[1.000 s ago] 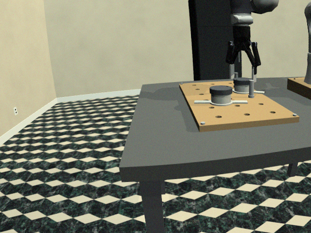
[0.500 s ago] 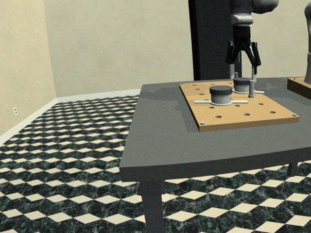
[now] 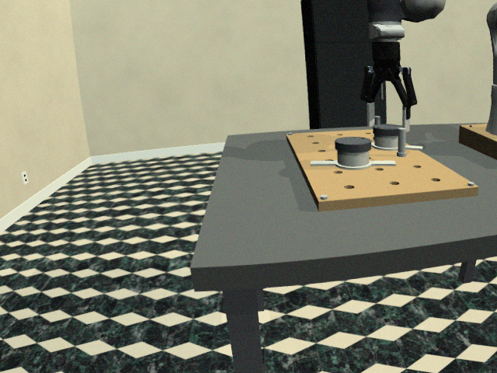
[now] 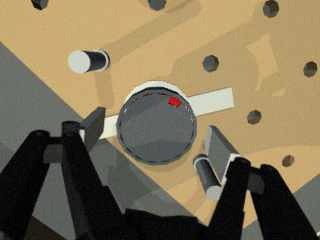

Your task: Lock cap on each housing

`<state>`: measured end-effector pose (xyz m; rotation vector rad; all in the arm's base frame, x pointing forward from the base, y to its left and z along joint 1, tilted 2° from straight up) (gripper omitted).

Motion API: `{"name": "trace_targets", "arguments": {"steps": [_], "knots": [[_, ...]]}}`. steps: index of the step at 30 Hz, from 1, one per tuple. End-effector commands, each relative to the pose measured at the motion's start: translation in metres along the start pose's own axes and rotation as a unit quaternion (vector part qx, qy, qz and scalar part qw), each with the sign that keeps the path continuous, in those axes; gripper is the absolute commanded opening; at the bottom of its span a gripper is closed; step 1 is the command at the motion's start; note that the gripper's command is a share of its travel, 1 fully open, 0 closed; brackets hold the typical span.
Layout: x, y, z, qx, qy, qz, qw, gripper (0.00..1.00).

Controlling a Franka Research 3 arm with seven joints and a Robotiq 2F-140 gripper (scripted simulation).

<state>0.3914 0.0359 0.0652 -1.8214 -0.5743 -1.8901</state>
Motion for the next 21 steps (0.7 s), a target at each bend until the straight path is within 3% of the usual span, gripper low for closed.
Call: {"name": "trace_targets", "arguments": {"steps": [1, 21], "knots": [[-0.001, -0.001, -0.001, 0.0, -0.001, 0.002, 1.0, 0.78], [0.015, -0.001, -0.001, 0.0, -0.001, 0.002, 1.0, 0.78]]}}
Point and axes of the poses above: the point where the finger pads meet when closed, its own x axis back along the fingers, its own y axis across the jaws, z = x × y, the point moved 2 cm from there along x, back along the fingers, and after that the axes turned 12 degrees about -x, right-handed, at the moved point
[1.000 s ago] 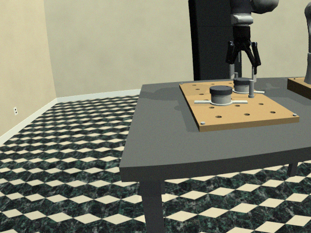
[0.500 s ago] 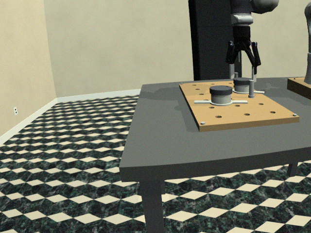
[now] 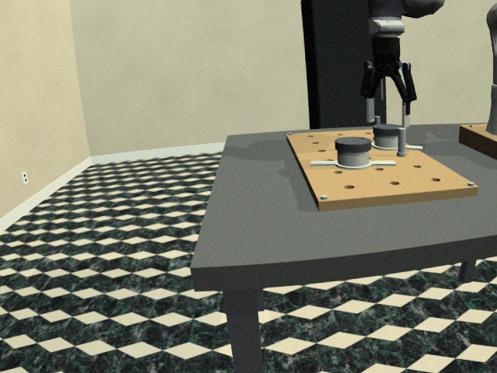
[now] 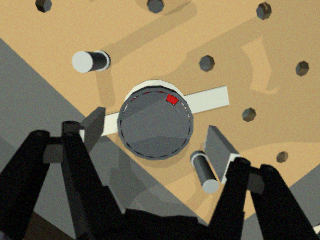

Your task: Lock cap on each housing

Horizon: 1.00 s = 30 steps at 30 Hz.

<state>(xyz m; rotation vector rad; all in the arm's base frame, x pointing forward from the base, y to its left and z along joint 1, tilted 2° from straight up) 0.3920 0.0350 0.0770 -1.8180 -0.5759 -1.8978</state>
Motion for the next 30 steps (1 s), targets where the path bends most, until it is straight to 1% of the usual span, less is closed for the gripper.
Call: {"name": "trace_targets", "arguments": {"steps": [1, 4, 6, 21, 23, 30], "knots": [[0.005, -0.002, -0.002, 0.001, -0.003, 0.004, 1.0, 0.78], [0.011, -0.002, -0.002, 0.001, -0.003, 0.004, 1.0, 0.78], [0.011, -0.002, -0.002, 0.001, -0.003, 0.004, 1.0, 0.78], [0.042, -0.002, -0.001, 0.001, -0.003, 0.004, 1.0, 0.78], [0.042, -0.002, -0.001, 0.001, -0.003, 0.004, 1.0, 0.78], [0.052, -0.002, -0.001, 0.001, -0.003, 0.004, 1.0, 0.78]]}}
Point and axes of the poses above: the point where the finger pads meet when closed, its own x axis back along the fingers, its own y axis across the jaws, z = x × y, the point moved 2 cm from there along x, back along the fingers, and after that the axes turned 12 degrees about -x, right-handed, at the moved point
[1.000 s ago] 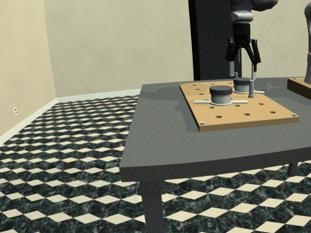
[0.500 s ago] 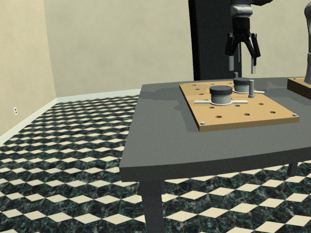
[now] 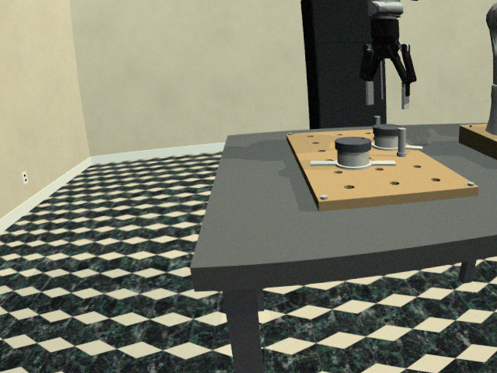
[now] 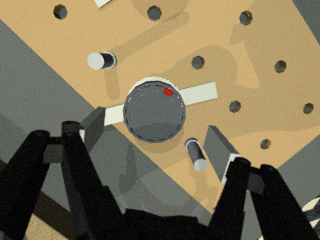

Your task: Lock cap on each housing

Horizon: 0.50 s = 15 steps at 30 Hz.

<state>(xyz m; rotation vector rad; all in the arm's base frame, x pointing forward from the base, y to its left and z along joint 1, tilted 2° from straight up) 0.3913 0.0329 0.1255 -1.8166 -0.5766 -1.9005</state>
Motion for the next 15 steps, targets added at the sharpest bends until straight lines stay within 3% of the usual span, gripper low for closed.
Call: {"name": "trace_targets", "arguments": {"steps": [1, 15], "knots": [[0.0041, -0.0025, -0.0018, 0.002, -0.004, 0.005, 1.0, 0.78], [0.0077, -0.0024, -0.0018, -0.002, -0.004, 0.005, 1.0, 0.78]]}}
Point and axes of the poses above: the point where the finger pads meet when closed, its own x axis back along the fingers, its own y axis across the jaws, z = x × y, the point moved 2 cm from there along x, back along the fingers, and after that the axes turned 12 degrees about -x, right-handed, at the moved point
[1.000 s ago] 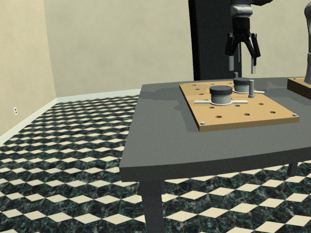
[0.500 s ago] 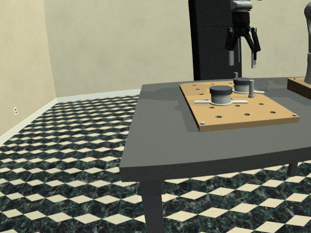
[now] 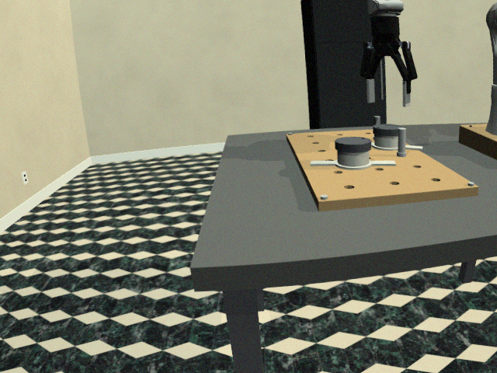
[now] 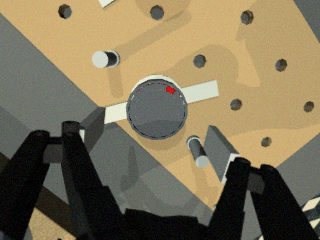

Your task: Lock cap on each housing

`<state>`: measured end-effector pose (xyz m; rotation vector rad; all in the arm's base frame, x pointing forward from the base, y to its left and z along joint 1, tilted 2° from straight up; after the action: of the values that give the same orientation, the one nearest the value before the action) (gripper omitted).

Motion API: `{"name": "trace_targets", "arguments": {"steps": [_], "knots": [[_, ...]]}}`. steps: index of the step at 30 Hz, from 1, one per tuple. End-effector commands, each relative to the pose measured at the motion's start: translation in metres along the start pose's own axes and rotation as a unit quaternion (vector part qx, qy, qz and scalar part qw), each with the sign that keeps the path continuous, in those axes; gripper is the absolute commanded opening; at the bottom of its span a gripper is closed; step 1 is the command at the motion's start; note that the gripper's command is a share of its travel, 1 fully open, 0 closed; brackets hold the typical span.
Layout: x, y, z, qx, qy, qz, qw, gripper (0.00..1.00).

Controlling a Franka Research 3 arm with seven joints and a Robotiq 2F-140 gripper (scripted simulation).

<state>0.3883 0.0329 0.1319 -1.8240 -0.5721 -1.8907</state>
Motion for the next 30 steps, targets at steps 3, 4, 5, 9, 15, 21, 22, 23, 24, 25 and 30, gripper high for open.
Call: {"name": "trace_targets", "arguments": {"steps": [3, 4, 5, 9, 15, 21, 22, 23, 24, 25, 30], "knots": [[0.0013, 0.0004, 0.0008, -0.124, 0.0, 0.001, 0.992, 0.78], [0.0013, 0.0009, 0.001, -0.159, 0.0, 0.002, 0.987, 0.78], [0.0012, 0.0013, 0.0012, -0.174, 0.001, 0.002, 0.985, 0.78], [0.0011, 0.0018, 0.0013, -0.237, 0.002, 0.004, 0.972, 0.78], [0.0011, 0.0017, 0.0015, -0.31, -0.001, 0.002, 0.951, 0.78], [0.0011, 0.0017, 0.0015, -0.31, -0.001, 0.002, 0.951, 0.78], [0.0011, 0.0017, 0.0015, -0.31, -0.001, 0.002, 0.951, 0.78], [0.0011, 0.0017, 0.0015, -0.31, -0.001, 0.002, 0.951, 0.78], [0.0011, 0.0017, 0.0015, -0.31, -0.001, 0.002, 0.951, 0.78], [0.0011, 0.0017, 0.0015, -0.31, -0.001, 0.002, 0.951, 0.78], [0.0011, 0.0017, 0.0015, -0.31, -0.001, 0.002, 0.951, 0.78]]}}
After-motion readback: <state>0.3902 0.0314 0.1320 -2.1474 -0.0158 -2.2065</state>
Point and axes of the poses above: the point where the finger pads meet when closed, its own x axis back along the fingers, its own y axis across the jaws, z = x × y, the point moved 2 cm from there along x, back along the fingers, and after that the axes turned 12 degrees about -x, right-handed, at the moved point
